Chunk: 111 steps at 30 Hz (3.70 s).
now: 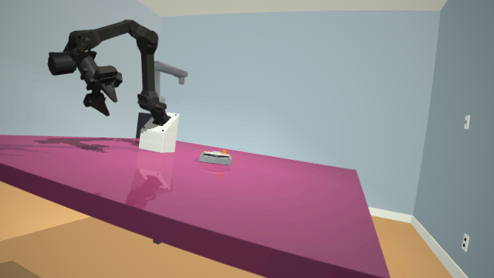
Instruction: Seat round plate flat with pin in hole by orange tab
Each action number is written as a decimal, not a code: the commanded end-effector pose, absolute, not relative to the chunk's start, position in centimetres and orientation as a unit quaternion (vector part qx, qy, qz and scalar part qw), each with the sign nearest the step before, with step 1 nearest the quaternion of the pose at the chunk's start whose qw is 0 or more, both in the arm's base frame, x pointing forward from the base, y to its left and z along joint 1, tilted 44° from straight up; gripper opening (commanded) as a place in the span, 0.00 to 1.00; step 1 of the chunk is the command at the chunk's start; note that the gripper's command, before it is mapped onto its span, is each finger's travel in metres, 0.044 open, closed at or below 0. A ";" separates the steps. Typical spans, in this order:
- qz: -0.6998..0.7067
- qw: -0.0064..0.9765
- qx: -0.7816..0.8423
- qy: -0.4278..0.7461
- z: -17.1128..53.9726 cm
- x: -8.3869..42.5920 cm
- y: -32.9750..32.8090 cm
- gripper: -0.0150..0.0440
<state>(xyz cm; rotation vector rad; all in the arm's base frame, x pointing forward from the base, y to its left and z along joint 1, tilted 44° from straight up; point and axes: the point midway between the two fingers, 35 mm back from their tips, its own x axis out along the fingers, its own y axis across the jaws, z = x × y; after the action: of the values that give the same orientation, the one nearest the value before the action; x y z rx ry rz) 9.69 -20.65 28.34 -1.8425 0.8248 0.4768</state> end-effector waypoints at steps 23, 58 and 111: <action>0.303 0.713 -0.409 0.482 17.5 23.5 -17.7 0.25; -0.182 0.667 -0.313 0.651 0.9 34.8 3.7 0.25; -0.211 0.680 -0.319 0.626 -0.8 34.7 -0.8 0.25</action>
<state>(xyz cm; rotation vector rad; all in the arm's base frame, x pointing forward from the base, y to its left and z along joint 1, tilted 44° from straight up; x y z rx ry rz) 35.00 -0.43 -0.98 -0.7114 1.4013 -0.4713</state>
